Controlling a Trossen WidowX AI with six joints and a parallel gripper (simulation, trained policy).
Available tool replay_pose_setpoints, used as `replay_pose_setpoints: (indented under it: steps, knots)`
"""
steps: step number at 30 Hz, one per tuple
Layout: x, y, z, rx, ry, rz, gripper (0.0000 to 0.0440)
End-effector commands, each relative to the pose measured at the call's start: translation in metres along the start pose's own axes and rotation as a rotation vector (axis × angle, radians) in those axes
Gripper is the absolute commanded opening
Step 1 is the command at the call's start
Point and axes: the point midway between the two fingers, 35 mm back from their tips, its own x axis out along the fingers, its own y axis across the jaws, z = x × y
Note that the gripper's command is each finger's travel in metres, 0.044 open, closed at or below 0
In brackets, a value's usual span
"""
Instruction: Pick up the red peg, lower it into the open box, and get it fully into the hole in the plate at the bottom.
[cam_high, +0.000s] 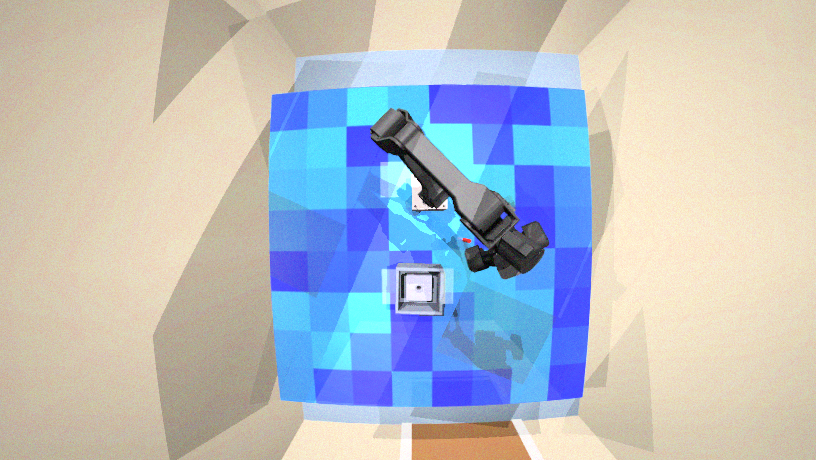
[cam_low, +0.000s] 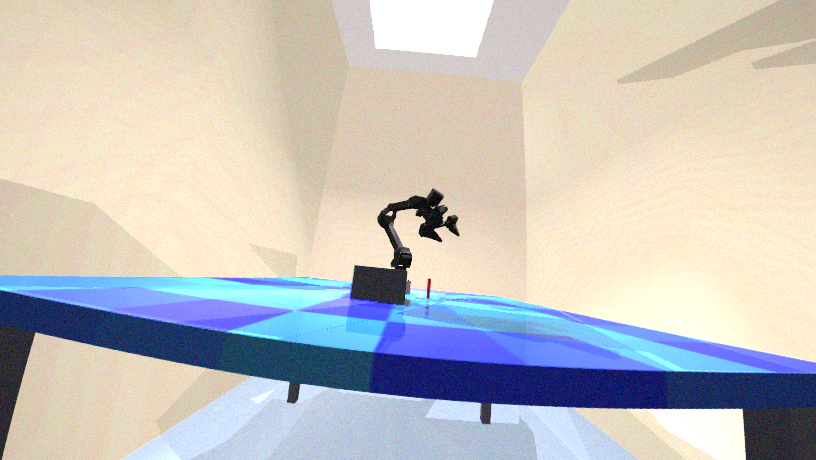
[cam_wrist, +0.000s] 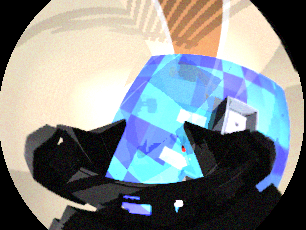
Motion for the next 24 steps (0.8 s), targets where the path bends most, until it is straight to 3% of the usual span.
replay_pose_setpoints:
  steps: [1, 24]
  knots:
    - [0.005, -0.012, -0.007, 0.102, 0.037, -0.053, 0.0440]
    - [0.030, -0.079, -0.068, 0.763, 0.256, -0.448, 0.0440]
